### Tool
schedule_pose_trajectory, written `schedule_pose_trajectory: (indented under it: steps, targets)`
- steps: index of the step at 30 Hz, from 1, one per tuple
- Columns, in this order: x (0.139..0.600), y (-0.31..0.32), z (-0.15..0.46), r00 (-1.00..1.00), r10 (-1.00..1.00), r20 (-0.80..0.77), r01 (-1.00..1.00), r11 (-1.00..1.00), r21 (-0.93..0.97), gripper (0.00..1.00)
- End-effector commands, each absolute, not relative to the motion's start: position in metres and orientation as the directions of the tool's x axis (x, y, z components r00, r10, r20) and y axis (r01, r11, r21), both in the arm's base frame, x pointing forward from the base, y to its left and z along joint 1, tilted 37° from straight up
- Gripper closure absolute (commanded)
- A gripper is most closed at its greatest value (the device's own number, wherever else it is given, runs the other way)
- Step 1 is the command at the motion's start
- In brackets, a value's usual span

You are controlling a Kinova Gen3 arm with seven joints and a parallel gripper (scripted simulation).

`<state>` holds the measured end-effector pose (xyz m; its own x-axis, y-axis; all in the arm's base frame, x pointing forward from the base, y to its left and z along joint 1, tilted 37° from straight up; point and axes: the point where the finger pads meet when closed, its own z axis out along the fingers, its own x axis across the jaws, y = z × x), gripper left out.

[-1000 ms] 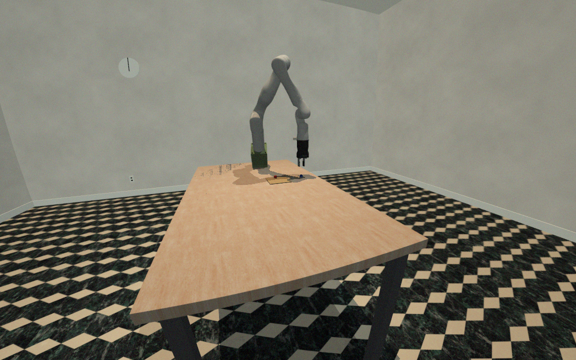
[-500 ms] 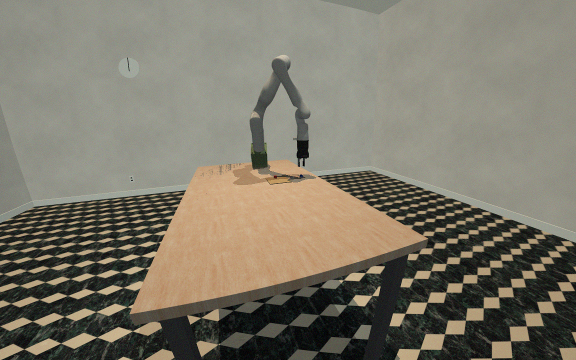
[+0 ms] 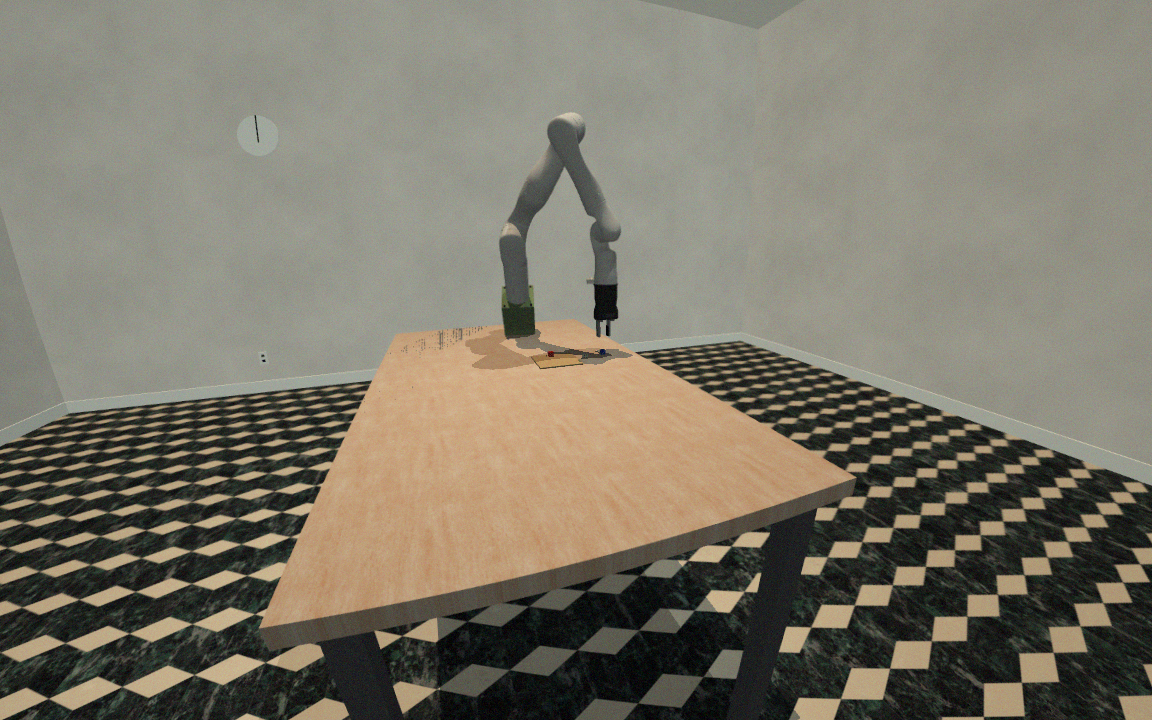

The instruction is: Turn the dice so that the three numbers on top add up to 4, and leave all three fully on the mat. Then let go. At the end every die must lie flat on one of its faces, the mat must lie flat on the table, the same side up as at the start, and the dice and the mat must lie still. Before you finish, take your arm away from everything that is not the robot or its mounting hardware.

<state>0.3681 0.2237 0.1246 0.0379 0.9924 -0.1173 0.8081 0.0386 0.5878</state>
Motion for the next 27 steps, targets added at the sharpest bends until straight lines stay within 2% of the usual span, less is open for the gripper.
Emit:
schedule_pose_trajectory:
  steps: [1, 27]
  targets:
    - [0.370, 0.221, 0.119, 0.040, 0.991, -0.124, 0.809, 0.041, 0.586, 0.36]
    - [0.388, 0.217, 0.095, 0.040, 0.991, -0.124, 0.809, 0.041, 0.586, 0.36]
